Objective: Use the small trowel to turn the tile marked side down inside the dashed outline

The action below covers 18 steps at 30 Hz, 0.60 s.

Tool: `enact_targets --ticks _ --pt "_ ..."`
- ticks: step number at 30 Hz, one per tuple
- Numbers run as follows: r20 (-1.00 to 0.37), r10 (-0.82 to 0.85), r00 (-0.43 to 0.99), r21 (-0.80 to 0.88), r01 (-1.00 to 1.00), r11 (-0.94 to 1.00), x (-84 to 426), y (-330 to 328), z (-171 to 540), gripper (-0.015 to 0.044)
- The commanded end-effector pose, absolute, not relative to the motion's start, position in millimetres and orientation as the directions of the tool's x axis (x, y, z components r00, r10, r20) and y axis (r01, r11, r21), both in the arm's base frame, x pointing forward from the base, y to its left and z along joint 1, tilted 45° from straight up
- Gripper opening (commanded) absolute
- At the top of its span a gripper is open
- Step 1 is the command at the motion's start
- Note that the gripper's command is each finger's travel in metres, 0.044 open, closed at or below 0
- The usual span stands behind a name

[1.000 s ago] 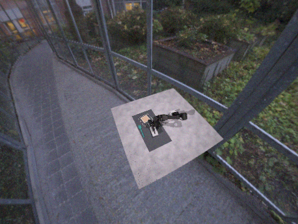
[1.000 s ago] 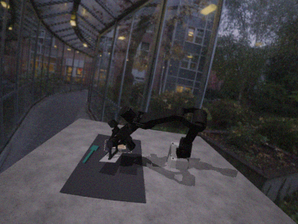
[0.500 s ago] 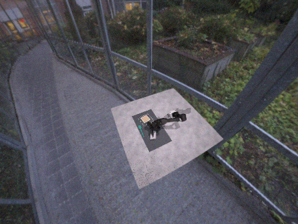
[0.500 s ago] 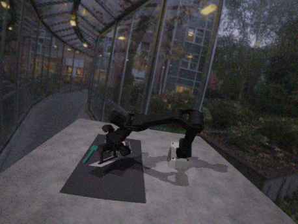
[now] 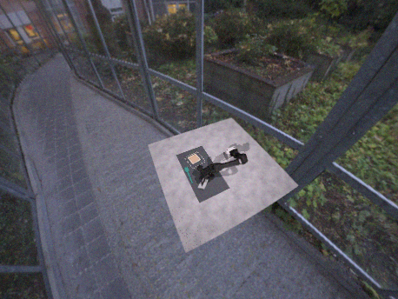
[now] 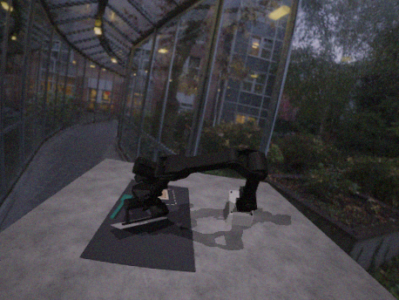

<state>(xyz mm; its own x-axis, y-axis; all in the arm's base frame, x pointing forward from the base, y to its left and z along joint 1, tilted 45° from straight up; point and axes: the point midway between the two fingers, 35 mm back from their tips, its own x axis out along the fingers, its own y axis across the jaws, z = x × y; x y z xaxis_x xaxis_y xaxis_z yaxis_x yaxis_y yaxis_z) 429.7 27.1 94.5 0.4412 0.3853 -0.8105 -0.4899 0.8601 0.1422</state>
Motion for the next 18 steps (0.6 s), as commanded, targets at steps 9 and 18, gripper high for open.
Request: enact_targets --ticks 9,18 --pt "-0.895 0.299 0.33 0.189 -0.326 0.926 428.3 45.5 107.6 0.0" --pt "-0.947 0.22 0.235 0.175 -0.2 0.964 419.8 61.0 118.7 0.0"
